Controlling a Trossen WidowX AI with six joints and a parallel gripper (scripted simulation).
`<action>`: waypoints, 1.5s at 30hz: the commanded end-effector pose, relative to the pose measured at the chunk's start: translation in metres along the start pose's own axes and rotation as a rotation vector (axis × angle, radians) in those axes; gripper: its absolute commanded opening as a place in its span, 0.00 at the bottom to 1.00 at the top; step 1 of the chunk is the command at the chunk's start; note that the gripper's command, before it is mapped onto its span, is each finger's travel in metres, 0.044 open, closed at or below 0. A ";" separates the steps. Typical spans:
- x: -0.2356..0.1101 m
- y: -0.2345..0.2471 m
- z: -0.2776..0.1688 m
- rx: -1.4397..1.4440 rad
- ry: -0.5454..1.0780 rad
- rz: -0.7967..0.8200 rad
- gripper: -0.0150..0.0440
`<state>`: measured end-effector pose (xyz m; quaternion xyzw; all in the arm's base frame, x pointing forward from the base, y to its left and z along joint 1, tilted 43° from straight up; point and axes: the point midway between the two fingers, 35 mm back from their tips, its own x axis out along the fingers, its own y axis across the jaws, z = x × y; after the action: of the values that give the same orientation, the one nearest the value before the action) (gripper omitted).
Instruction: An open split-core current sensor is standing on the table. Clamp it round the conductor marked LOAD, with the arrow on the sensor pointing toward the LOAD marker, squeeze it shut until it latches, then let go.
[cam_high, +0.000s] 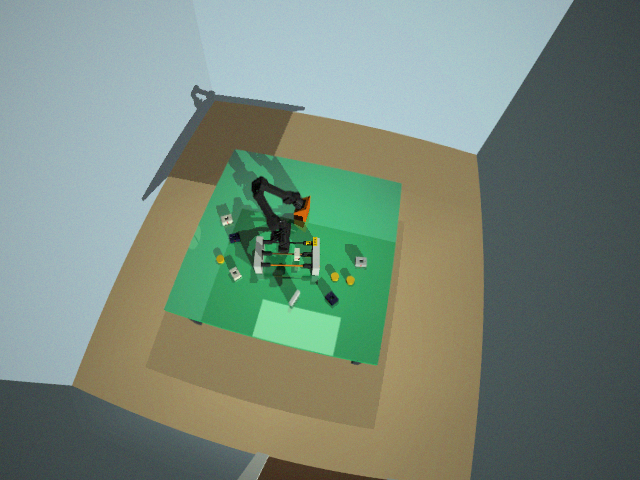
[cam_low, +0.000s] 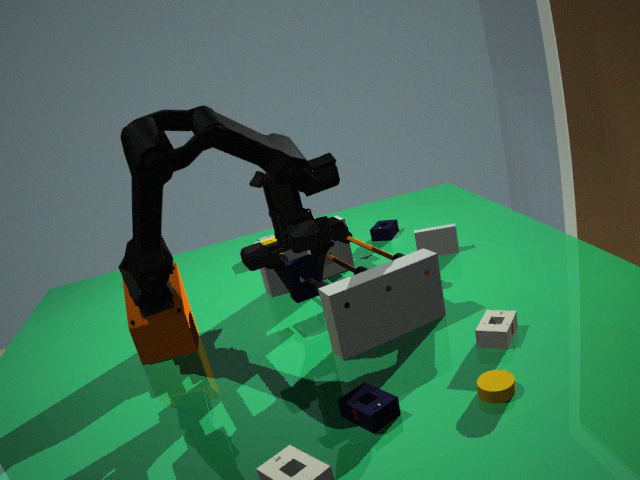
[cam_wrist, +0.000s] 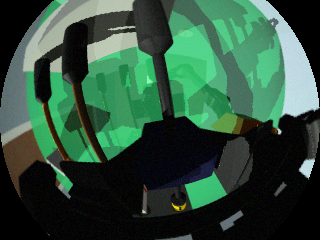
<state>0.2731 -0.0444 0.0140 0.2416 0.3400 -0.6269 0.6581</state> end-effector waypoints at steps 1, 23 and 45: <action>0.000 -0.001 0.001 -0.003 -0.005 0.003 0.25; 0.001 0.000 0.000 -0.001 0.001 0.003 0.73; 0.001 0.000 0.000 -0.001 0.001 0.003 0.73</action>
<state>0.2728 -0.0452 0.0132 0.2413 0.3411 -0.6252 0.6592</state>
